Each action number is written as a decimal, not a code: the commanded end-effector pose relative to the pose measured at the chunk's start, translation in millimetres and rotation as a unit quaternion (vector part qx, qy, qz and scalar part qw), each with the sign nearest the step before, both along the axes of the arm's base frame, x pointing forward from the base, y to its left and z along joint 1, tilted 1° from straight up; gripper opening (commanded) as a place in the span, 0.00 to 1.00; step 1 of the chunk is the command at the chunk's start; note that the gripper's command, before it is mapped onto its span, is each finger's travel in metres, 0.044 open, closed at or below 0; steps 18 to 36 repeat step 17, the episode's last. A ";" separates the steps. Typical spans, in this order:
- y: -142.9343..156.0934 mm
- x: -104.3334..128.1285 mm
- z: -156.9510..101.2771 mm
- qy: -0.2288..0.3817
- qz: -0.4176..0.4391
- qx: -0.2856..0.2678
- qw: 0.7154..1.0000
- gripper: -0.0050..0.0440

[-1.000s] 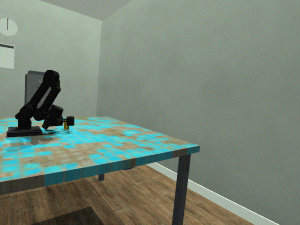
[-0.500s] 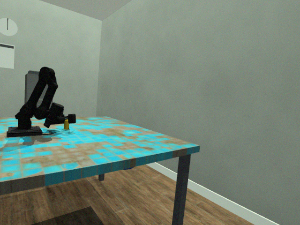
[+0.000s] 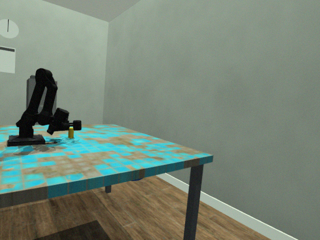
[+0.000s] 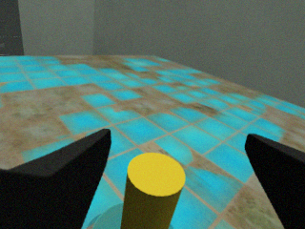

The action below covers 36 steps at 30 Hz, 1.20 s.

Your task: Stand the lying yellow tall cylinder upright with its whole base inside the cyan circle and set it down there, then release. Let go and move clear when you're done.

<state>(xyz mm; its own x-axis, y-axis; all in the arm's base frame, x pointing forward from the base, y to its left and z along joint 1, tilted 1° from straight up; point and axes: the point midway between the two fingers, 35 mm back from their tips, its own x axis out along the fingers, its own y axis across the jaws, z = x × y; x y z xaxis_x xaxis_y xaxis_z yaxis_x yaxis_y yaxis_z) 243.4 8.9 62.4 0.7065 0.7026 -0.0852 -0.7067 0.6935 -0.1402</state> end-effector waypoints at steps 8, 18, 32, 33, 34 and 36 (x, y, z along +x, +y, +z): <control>-4.5 2.3 11.7 -0.005 0.002 -0.007 1.000 0.92; -6.1 2.0 19.2 -0.002 0.001 -0.004 1.000 0.92; -6.1 2.0 19.2 -0.002 0.001 -0.004 1.000 0.92; -6.1 2.0 19.2 -0.002 0.001 -0.004 1.000 0.92; -6.1 2.0 19.2 -0.002 0.001 -0.004 1.000 0.92; -6.1 2.0 19.2 -0.002 0.001 -0.004 1.000 0.92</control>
